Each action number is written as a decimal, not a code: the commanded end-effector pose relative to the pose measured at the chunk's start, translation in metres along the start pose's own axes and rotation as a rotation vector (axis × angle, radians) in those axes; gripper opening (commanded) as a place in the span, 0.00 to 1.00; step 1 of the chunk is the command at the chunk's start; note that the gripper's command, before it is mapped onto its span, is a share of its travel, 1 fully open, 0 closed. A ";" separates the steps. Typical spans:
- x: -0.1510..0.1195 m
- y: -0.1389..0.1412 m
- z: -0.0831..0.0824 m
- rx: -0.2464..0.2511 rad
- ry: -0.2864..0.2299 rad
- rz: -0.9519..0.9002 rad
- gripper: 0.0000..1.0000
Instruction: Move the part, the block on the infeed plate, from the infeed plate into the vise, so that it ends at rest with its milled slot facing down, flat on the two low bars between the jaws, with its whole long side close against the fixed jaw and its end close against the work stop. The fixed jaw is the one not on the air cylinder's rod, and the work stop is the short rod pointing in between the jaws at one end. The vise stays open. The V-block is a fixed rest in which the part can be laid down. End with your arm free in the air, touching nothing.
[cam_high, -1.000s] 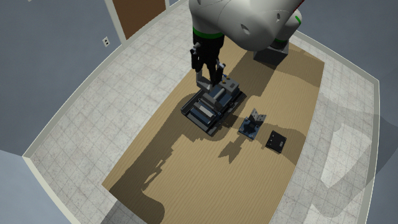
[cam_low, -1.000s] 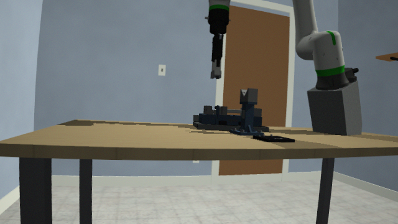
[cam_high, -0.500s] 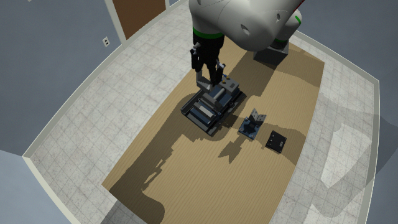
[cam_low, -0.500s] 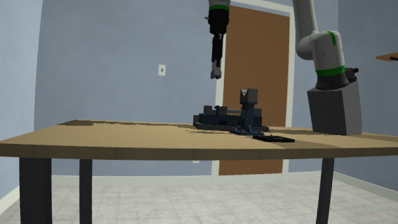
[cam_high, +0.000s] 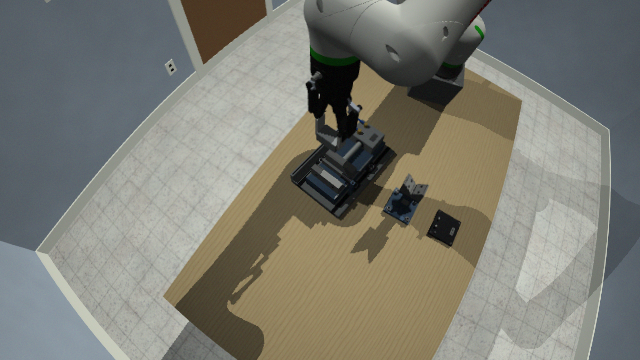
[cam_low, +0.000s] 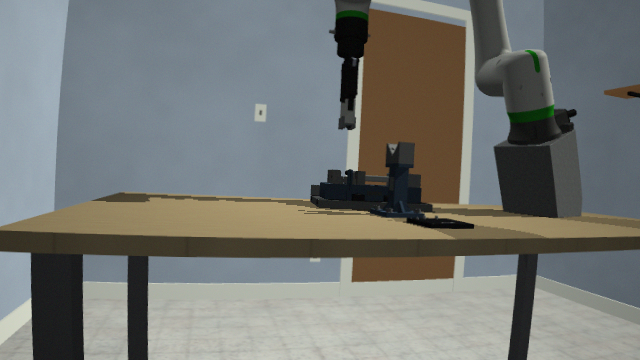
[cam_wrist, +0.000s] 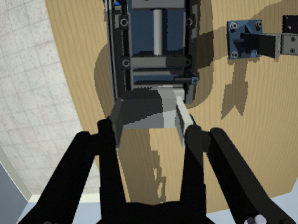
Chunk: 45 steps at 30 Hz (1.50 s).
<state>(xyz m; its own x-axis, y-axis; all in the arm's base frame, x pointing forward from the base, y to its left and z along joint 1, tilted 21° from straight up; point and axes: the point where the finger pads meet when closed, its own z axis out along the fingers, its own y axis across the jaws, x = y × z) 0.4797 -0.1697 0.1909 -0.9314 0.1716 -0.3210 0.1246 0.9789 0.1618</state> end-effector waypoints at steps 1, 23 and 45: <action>0.000 0.000 0.003 0.000 0.000 0.000 0.00; -0.001 0.000 0.036 0.000 0.000 0.000 0.00; -0.001 0.000 0.072 0.000 0.000 0.000 0.00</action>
<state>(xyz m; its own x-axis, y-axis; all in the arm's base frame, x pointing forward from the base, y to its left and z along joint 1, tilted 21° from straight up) 0.5032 -0.1619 0.1286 -0.9314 0.1716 -0.3210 0.1246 0.9789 0.1618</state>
